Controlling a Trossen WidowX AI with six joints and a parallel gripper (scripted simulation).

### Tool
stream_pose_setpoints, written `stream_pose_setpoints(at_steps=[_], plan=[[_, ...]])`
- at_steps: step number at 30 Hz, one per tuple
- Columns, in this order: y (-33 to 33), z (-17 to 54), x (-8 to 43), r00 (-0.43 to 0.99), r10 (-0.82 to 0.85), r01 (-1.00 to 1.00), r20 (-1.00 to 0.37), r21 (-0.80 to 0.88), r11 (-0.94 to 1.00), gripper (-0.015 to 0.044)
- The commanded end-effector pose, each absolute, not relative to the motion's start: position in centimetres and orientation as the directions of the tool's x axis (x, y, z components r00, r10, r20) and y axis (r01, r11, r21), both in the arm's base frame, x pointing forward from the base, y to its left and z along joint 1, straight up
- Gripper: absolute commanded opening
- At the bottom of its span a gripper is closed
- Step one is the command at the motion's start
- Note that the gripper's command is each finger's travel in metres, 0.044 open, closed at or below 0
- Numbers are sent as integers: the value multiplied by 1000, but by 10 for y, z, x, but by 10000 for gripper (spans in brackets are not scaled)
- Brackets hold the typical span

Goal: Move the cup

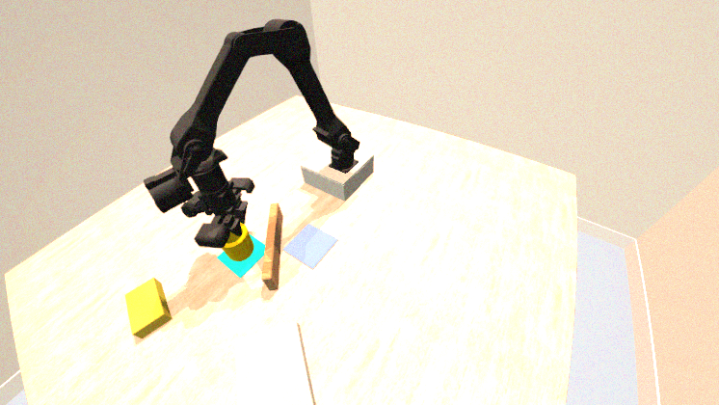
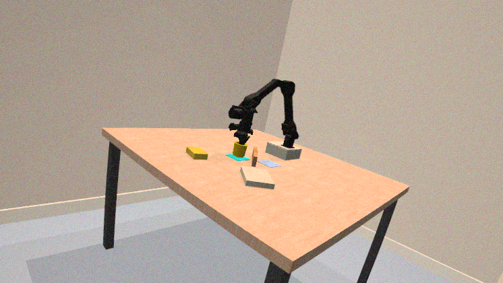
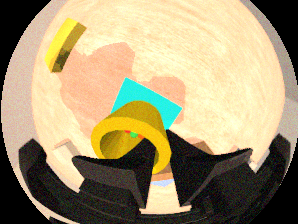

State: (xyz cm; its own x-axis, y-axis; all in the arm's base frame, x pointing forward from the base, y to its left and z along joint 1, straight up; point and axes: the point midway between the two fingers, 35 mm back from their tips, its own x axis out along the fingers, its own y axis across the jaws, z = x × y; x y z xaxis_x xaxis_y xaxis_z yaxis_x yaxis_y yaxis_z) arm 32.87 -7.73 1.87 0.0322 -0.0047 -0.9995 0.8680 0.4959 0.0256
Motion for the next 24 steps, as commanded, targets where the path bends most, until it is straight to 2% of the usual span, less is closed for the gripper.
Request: stream_pose_setpoints(at_steps=[1, 3, 9, 24], plan=[[-77, 19, 329, 33, -5, 868, -999, 26, 496, 0], [-77, 19, 329, 33, -5, 868, -999, 26, 496, 0], [-77, 19, 329, 33, -5, 868, -999, 26, 496, 146], [-78, 34, 329, 31, -4, 867, -1000, 25, 498, 146]])
